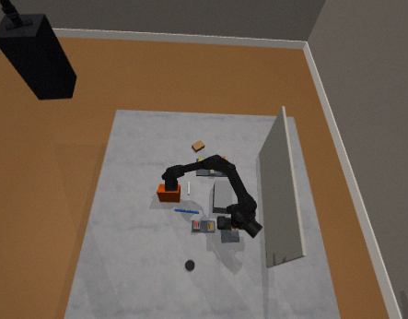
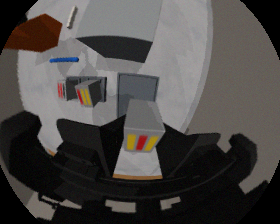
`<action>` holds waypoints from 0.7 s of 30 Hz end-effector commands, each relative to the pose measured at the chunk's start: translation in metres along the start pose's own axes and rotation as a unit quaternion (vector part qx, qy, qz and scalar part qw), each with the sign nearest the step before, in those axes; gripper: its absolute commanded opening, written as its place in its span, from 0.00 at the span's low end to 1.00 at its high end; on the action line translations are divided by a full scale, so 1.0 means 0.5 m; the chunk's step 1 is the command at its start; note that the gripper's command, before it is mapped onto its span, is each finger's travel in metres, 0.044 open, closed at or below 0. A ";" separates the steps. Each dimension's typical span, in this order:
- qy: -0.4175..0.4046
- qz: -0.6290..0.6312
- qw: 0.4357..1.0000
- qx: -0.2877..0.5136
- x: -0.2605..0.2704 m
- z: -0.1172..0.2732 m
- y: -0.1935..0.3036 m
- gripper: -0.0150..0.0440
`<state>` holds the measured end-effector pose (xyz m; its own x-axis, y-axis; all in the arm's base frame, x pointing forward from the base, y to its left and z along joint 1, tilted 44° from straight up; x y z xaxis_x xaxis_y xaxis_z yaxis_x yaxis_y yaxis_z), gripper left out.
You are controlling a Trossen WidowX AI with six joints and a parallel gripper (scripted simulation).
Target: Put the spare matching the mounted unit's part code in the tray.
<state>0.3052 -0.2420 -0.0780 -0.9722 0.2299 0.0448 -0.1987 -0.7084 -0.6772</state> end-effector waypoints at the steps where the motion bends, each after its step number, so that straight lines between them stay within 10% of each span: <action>1: 0.002 -0.003 1.000 -0.002 0.001 -0.007 0.001 0.25; 21: 0.002 -0.003 1.000 -0.002 0.003 -0.045 -0.001 0.25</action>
<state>0.3074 -0.2276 -0.0921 -0.9725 0.2285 0.0443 -0.1972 -0.7080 -0.6781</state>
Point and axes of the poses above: the point midway between the two fingers, 35 mm back from their tips, its own z axis back along the fingers, its own x axis across the jaws, y = z × x, the point moved 6 cm from there along z, back along the fingers, and after that the axes turned 6 degrees about -z, right-handed, at the moved point
